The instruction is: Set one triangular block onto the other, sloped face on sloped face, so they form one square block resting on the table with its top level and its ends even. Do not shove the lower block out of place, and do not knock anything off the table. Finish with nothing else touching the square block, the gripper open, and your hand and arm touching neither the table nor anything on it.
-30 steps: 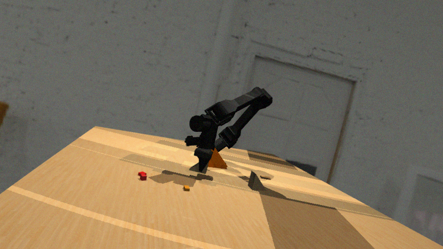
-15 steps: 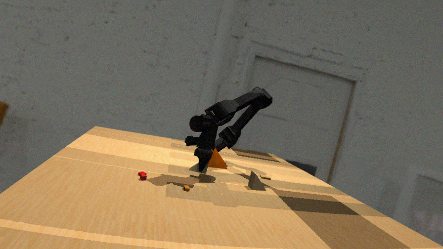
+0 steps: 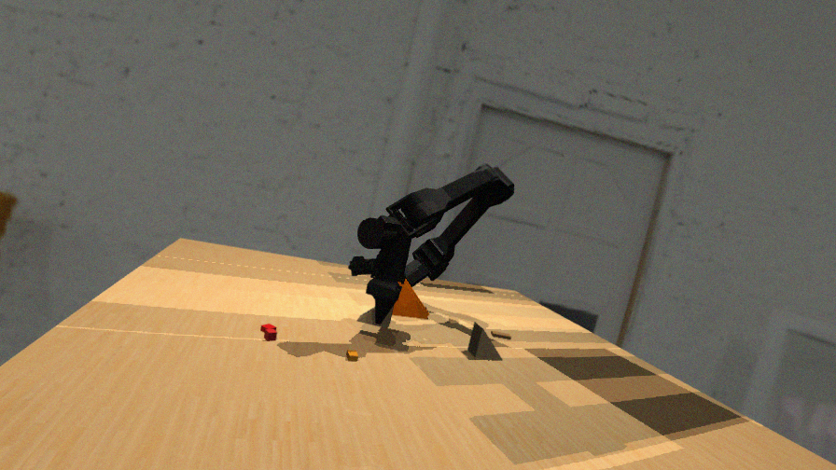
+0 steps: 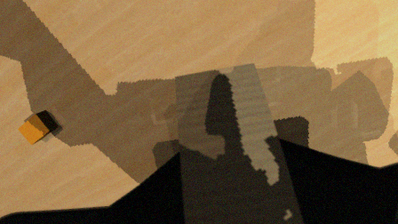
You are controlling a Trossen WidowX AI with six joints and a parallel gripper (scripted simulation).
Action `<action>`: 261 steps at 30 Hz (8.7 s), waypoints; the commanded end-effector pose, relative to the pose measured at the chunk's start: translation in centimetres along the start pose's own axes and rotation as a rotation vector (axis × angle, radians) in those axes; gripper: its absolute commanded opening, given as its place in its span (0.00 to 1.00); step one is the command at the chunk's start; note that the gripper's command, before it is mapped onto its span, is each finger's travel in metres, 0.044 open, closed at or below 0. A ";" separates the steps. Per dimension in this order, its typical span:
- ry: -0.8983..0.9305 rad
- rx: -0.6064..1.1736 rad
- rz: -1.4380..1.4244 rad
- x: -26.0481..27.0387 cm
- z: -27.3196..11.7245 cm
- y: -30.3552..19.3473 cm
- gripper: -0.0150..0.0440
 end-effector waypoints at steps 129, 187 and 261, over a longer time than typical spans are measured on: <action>0.024 -0.005 -0.007 0.2 -3.5 0.1 1.00; 0.082 -0.682 -0.012 -0.9 2.1 -10.9 1.00; 0.015 -0.147 -0.012 0.0 0.4 -0.2 0.25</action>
Point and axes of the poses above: the point midway between the two fingers, 35 mm back from their tips, its own z axis out along the fingers, its own x axis across the jaws, y = z × x, the point moved 10 cm from there along -z, back along the fingers, and after that the axes turned 7 degrees about z, right-handed, at the moved point
